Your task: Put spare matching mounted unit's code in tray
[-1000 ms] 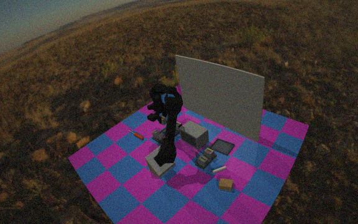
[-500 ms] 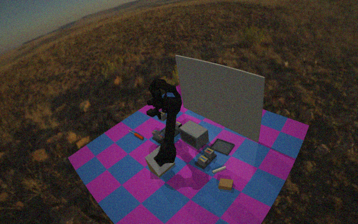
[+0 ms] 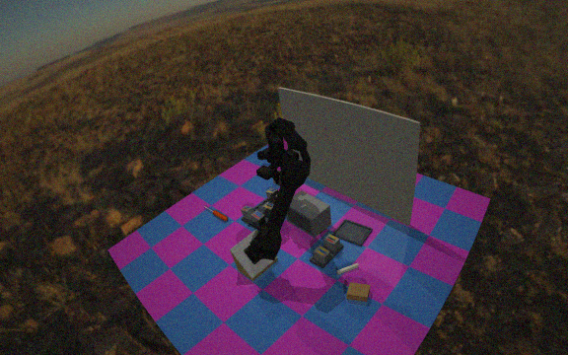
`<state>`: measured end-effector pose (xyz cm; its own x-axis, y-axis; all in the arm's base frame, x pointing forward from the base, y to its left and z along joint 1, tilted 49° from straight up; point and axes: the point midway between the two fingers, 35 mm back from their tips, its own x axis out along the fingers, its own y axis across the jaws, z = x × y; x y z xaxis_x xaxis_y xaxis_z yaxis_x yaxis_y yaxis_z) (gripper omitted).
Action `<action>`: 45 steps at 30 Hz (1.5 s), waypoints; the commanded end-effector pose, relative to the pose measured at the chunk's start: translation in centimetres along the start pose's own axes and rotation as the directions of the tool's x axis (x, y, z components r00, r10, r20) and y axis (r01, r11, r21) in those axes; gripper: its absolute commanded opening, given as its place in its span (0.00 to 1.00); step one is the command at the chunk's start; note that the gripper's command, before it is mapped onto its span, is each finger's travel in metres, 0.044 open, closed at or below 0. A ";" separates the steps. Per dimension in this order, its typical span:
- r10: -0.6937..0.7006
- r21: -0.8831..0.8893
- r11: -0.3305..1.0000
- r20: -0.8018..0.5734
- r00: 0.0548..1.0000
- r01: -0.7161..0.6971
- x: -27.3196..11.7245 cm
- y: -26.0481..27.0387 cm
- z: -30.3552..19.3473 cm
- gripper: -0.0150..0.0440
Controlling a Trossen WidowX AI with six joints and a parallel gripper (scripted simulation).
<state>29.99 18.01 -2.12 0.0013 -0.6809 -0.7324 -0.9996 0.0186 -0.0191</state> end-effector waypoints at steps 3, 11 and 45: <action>-0.006 -0.012 1.000 0.004 1.000 0.006 -0.5 -2.1 -4.3 0.25; -0.010 -0.003 1.000 0.019 1.000 0.010 -0.9 -4.0 -10.4 0.25; -0.020 -0.047 0.999 -0.115 0.993 0.015 -0.5 -4.0 -32.7 0.25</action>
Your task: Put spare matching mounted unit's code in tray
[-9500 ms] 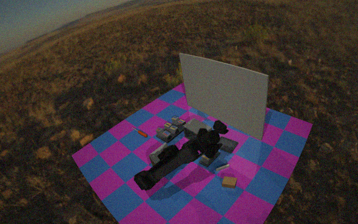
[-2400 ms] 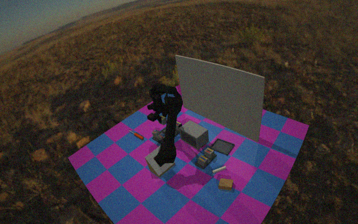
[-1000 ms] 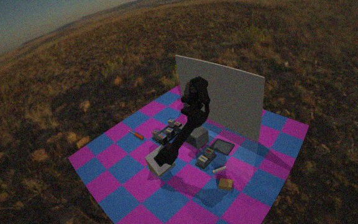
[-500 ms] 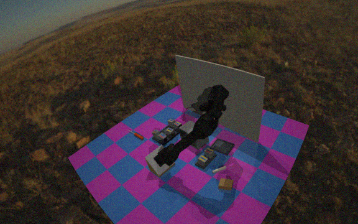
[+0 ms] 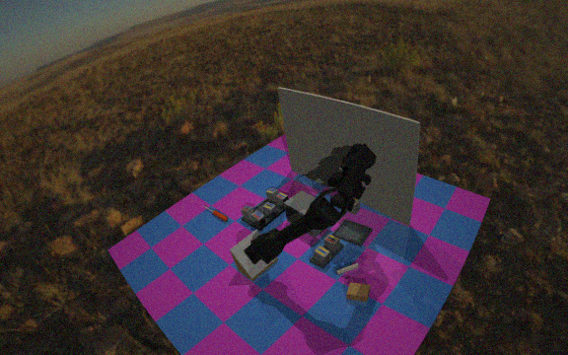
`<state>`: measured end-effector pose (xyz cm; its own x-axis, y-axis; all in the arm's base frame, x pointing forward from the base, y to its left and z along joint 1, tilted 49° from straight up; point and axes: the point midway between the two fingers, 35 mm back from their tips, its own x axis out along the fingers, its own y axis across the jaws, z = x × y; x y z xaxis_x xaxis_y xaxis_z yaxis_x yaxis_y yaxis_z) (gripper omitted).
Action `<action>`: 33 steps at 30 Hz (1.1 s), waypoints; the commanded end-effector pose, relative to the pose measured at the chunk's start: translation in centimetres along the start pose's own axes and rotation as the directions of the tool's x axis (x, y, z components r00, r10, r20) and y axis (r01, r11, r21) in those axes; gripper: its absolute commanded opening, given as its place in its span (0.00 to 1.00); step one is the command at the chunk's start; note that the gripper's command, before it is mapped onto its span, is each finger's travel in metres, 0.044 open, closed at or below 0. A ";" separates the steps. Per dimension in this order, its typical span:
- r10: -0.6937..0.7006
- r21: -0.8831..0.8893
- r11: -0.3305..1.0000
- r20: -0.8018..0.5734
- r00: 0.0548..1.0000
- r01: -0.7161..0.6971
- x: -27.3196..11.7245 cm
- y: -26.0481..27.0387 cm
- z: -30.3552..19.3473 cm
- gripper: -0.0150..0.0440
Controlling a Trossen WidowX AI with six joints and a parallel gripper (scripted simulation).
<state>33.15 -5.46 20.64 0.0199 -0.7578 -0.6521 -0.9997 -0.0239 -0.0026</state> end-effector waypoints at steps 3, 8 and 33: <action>0.001 -0.005 1.000 -0.004 1.000 -0.002 0.5 0.0 -0.1 0.25; 0.002 -0.004 1.000 -0.003 1.000 -0.002 0.9 -0.1 -0.1 0.25; 0.004 -0.004 1.000 0.003 1.000 -0.004 2.8 -0.3 0.0 0.25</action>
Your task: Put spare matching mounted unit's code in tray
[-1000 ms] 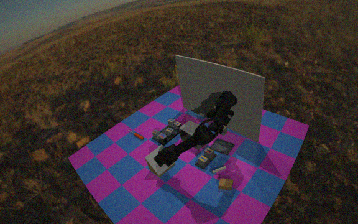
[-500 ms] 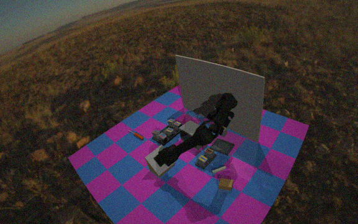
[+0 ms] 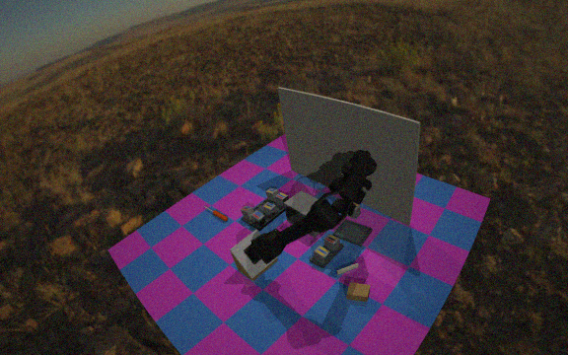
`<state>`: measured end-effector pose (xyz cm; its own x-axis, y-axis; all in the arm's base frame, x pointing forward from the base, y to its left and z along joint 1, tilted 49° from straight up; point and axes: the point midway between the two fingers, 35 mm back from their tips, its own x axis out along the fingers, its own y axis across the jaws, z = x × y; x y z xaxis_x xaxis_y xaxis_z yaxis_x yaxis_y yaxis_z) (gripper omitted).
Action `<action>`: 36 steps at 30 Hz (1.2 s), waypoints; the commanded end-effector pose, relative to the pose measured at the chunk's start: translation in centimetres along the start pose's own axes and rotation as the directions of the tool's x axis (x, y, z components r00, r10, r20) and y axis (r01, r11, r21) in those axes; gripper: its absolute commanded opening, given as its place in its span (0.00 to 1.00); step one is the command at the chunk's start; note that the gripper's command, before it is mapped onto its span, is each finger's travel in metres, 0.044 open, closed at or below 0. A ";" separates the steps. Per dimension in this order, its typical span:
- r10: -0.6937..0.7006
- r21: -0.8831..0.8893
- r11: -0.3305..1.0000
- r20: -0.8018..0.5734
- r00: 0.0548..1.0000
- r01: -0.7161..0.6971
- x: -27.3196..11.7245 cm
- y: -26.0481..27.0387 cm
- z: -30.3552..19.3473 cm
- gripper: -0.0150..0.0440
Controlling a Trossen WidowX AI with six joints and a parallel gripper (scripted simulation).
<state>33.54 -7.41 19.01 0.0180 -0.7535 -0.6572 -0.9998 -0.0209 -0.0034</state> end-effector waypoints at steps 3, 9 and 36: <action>0.002 -0.006 1.000 -0.004 1.000 -0.002 0.5 0.0 0.0 0.25; 0.003 -0.006 1.000 -0.003 1.000 -0.003 1.0 0.0 0.0 0.25; 0.004 -0.006 1.000 0.000 1.000 -0.004 3.1 0.0 0.0 0.25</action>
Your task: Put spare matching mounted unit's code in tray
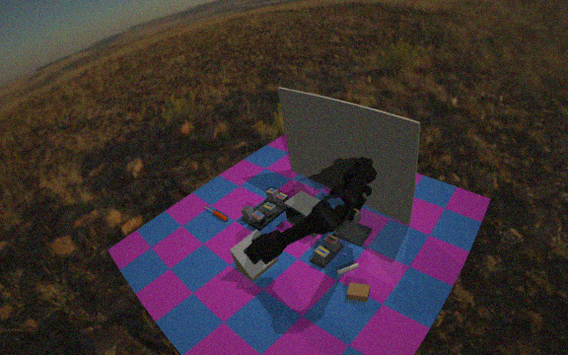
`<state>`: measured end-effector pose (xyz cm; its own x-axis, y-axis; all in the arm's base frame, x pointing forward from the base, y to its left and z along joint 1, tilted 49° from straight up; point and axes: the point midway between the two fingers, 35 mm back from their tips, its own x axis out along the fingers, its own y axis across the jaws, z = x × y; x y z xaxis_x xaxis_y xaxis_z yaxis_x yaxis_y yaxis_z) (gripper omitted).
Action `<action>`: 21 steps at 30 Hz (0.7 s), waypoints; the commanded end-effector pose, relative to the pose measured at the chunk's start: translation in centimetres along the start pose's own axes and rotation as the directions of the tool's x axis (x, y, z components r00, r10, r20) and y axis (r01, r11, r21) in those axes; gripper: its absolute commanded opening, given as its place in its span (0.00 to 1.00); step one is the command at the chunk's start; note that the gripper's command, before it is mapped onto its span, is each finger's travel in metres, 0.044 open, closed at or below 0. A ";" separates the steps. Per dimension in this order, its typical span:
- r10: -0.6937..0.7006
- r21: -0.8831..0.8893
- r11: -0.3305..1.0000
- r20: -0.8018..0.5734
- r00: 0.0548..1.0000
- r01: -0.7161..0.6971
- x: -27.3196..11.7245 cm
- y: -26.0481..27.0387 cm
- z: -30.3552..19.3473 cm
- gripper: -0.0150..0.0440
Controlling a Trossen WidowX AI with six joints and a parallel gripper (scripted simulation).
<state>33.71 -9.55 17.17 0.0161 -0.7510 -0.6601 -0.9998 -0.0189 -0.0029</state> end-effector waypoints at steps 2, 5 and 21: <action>0.003 -0.006 1.000 -0.004 1.000 -0.003 0.4 0.1 0.0 0.25; 0.003 -0.006 1.000 -0.004 1.000 -0.003 0.7 0.1 0.0 0.25; 0.004 -0.006 1.000 -0.004 1.000 -0.004 1.9 0.2 0.0 0.25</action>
<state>33.68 -10.83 16.14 0.0151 -0.7509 -0.6603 -0.9998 -0.0177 -0.0026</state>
